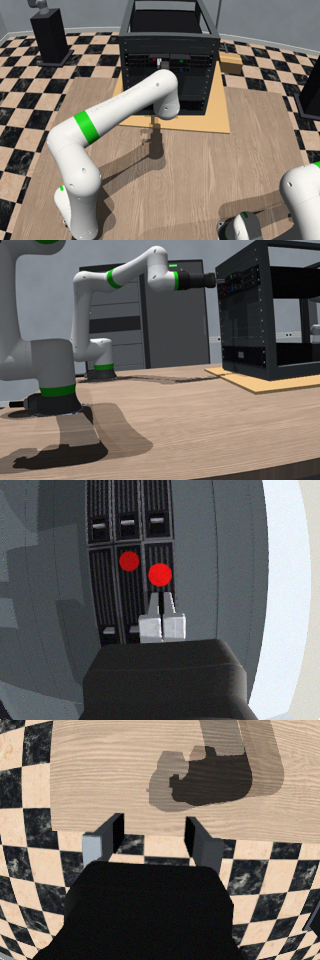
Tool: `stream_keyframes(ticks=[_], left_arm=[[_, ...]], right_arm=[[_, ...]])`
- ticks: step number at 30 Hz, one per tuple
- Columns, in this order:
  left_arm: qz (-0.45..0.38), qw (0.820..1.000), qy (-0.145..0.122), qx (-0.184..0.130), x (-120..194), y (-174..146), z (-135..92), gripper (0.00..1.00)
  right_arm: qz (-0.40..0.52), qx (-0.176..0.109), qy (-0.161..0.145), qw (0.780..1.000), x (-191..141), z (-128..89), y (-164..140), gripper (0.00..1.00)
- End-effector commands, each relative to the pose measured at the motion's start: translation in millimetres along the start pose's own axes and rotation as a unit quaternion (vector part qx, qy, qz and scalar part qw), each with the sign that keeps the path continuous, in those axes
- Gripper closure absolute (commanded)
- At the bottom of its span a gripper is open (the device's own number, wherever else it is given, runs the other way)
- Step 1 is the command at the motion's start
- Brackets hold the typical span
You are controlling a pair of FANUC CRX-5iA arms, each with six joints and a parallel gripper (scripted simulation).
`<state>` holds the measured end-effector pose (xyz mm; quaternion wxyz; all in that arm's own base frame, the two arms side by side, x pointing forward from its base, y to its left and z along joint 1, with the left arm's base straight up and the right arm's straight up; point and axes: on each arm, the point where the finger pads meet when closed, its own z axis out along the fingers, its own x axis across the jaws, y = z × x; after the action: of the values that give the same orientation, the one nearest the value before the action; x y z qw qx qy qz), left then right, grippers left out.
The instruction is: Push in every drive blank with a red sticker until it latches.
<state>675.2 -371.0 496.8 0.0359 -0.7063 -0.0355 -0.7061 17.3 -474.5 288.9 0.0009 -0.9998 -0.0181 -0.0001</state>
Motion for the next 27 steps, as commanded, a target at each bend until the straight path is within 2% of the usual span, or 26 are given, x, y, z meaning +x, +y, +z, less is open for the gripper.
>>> stream_keyframes(ticks=[1, 27], left_arm=[[-0.001, 1.0, 0.001, 0.0, 1.8, -0.2, 1.6, 1.0], [-0.001, 1.0, 0.001, 0.0, 1.8, -0.2, 11.6, 1.0]], right_arm=[[0.0, -0.001, 0.0, 1.0, -0.1, -0.8, 0.2, 0.0], [0.0, -0.001, 0.0, 1.0, -0.1, -0.8, 0.2, 0.0]])
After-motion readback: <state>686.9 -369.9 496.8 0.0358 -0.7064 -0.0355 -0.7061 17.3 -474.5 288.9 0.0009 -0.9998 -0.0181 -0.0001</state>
